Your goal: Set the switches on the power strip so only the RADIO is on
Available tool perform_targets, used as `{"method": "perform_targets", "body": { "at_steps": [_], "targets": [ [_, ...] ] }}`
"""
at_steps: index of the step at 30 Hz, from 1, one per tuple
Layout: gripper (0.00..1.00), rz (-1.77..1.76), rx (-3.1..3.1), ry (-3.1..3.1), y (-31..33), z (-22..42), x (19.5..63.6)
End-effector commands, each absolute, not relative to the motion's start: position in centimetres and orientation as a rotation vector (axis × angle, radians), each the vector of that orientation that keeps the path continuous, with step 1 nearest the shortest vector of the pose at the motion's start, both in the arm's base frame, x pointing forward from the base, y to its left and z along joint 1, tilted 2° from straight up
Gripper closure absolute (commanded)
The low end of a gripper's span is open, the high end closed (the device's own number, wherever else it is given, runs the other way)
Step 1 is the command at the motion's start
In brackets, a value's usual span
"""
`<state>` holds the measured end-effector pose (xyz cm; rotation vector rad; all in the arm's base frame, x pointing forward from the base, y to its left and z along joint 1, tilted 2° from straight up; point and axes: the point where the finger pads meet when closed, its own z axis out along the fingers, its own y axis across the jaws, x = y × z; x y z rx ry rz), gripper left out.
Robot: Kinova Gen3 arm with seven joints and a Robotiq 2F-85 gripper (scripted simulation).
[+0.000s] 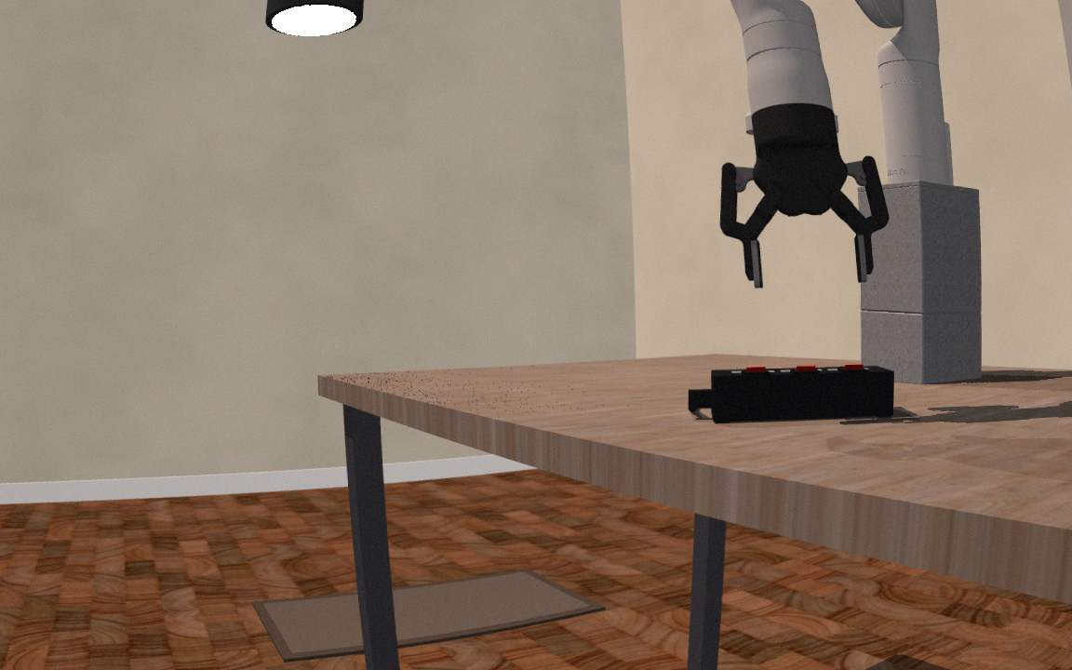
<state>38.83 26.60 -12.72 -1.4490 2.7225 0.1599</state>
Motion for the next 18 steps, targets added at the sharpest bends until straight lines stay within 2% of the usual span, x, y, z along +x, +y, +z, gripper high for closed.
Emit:
{"method": "perform_targets", "body": {
  "at_steps": [1,11,18],
  "targets": [
    [0.0,0.153,-1.456,2.724,26.4,-12.7,38.9],
    [0.0,0.16,-1.435,2.73,26.6,-12.6,38.9],
    [0.0,0.146,-1.204,2.859,24.6,-11.4,38.1]
  ]
}}
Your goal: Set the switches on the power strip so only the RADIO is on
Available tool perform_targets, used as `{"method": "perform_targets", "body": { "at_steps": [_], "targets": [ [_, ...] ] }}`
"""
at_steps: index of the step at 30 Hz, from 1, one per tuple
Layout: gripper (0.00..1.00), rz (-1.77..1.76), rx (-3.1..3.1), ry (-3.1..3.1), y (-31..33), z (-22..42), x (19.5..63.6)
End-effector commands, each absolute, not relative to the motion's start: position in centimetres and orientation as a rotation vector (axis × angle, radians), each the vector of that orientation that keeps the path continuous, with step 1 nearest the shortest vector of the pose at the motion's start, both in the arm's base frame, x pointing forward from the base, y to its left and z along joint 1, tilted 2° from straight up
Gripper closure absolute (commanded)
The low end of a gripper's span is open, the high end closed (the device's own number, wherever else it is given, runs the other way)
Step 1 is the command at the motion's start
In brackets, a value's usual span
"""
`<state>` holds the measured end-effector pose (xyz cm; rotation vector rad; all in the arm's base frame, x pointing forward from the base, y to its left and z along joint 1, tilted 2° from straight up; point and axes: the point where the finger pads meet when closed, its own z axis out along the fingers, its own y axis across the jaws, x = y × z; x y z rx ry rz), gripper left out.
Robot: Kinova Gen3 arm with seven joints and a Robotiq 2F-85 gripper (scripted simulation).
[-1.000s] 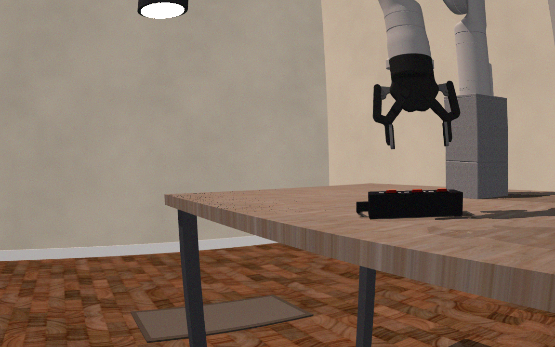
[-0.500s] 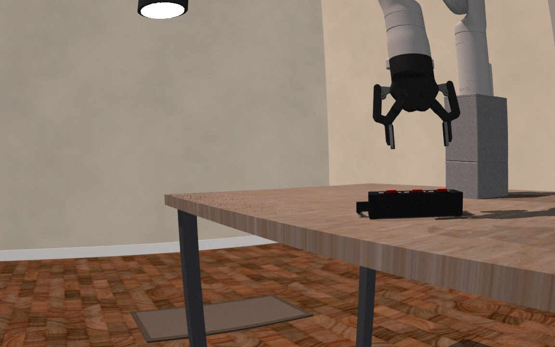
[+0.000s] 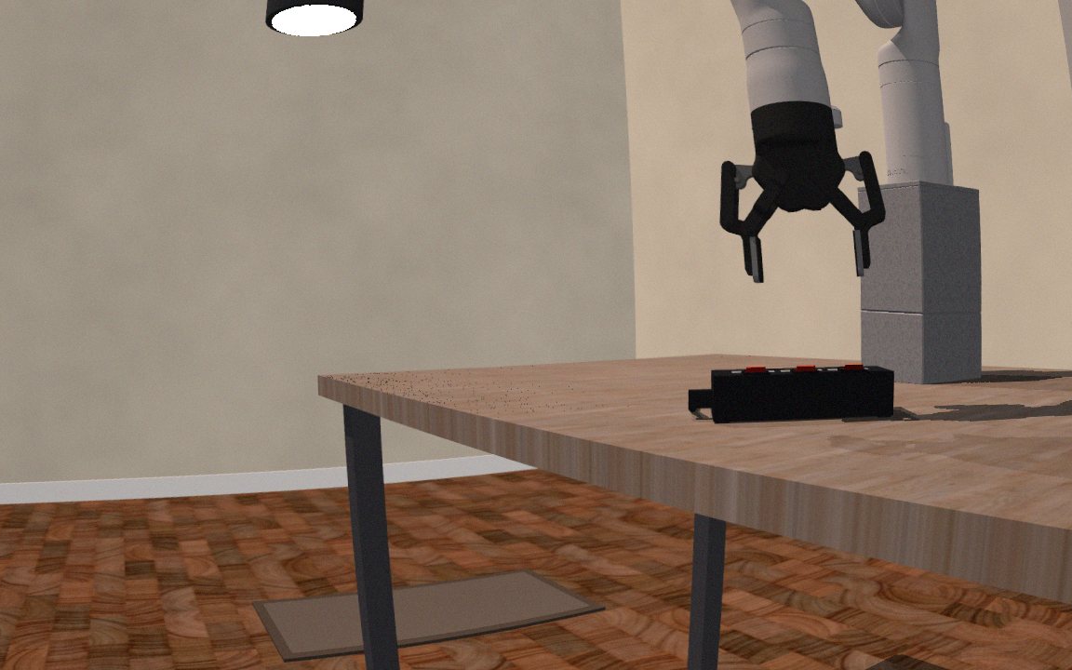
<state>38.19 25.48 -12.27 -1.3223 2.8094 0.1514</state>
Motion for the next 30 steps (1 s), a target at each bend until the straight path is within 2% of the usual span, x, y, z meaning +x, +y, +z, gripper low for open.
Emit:
{"method": "perform_targets", "body": {
  "at_steps": [1,15,30],
  "targets": [
    [0.0,0.14,-1.138,2.891,24.0,-11.0,37.9],
    [0.0,0.07,-0.334,3.116,17.7,-7.2,35.7],
    [0.0,0.068,-0.322,3.116,17.5,-7.1,35.7]
  ]
}}
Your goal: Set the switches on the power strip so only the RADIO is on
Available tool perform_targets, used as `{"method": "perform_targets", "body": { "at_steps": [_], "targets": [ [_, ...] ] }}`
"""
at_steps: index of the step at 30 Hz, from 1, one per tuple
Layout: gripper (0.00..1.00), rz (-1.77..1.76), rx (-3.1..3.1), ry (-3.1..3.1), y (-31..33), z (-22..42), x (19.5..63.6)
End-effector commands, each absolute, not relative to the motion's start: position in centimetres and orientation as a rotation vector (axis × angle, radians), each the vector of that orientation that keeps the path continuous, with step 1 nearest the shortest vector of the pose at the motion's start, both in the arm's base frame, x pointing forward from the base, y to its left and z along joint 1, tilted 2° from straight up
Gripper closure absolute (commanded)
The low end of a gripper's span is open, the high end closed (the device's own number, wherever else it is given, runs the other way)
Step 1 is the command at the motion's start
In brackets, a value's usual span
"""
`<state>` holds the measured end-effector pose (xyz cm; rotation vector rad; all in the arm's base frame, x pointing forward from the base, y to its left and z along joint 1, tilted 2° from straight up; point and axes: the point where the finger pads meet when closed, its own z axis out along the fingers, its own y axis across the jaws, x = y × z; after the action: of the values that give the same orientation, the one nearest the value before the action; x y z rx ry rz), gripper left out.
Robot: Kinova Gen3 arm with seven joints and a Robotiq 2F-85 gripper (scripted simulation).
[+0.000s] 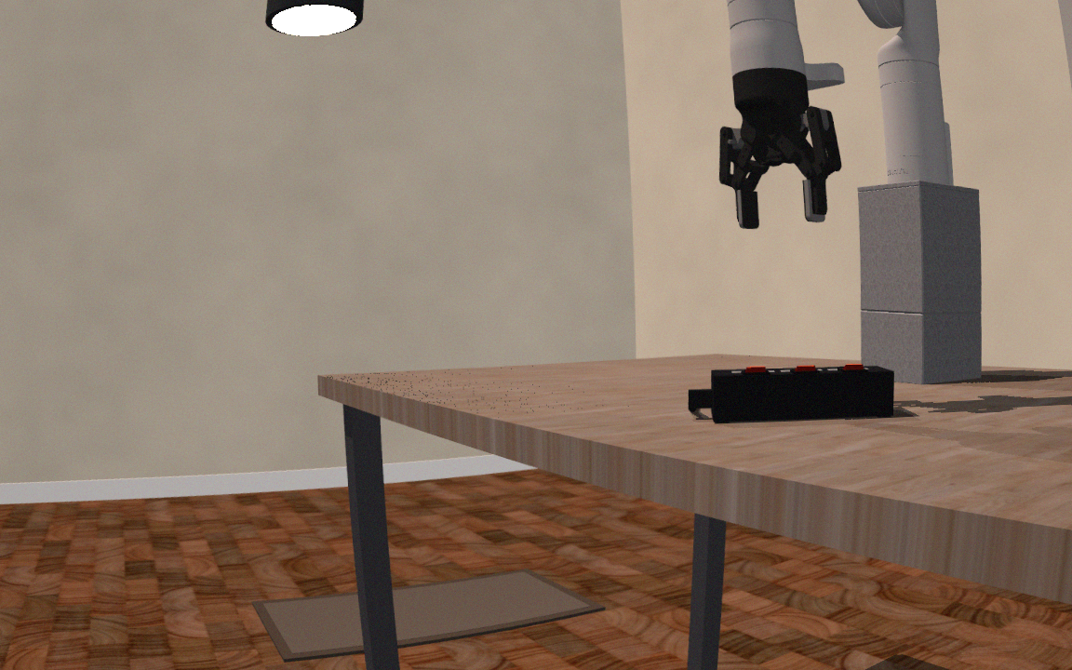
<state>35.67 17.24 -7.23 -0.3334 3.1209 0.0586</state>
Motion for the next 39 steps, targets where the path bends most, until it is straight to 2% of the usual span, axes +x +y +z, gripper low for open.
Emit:
{"method": "perform_targets", "body": {
  "at_steps": [1,11,22,29,30,39],
  "targets": [
    [0.0,0.068,-0.322,3.116,17.5,-7.1,35.7],
    [0.0,0.069,-0.288,3.12,17.7,-7.4,36.0],
    [0.0,0.055,0.623,3.091,20.5,-12.9,40.5],
    [0.0,0.056,0.717,3.072,21.0,-13.6,41.1],
    [1.0,0.058,0.717,3.071,21.0,-13.6,41.1],
    [1.0,0.064,0.716,3.069,21.1,-13.5,41.2]
  ]
}}
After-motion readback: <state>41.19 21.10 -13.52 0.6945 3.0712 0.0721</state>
